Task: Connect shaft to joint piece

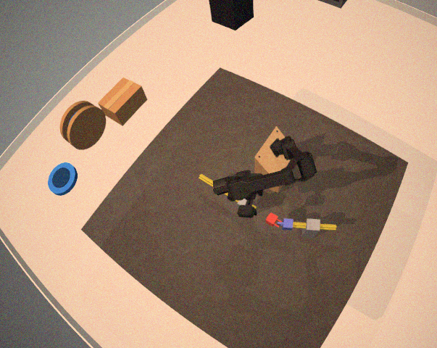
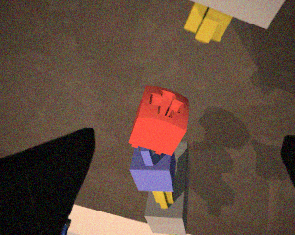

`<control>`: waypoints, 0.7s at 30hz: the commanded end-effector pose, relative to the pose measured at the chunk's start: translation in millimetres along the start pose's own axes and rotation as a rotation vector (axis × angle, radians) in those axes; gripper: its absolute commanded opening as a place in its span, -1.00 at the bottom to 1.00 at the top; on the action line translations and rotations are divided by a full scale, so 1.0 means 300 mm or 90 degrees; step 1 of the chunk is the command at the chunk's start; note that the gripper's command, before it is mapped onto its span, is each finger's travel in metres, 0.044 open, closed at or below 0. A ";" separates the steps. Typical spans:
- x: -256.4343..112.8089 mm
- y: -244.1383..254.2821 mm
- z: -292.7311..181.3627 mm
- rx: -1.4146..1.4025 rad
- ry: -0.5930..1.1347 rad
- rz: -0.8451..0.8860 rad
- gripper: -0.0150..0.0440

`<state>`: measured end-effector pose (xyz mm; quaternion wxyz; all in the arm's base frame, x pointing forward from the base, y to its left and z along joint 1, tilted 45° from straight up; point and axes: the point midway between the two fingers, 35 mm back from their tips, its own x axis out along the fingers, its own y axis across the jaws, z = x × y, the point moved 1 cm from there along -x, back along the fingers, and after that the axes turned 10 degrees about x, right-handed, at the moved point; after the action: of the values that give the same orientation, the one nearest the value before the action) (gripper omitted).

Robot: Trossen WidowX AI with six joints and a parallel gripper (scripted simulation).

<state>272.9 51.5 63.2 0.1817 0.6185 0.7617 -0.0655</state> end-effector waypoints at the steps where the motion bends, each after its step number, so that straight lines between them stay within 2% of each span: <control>1: 0.001 -0.007 0.029 0.081 0.027 0.015 1.00; 8: 0.006 -0.016 0.068 0.195 0.064 0.031 1.00; 17: 0.005 -0.016 0.070 0.191 0.063 0.031 1.00; 21: -0.012 -0.018 0.110 0.121 0.043 0.032 1.00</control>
<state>272.2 43.6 40.5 0.0718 0.6555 0.7406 -0.1288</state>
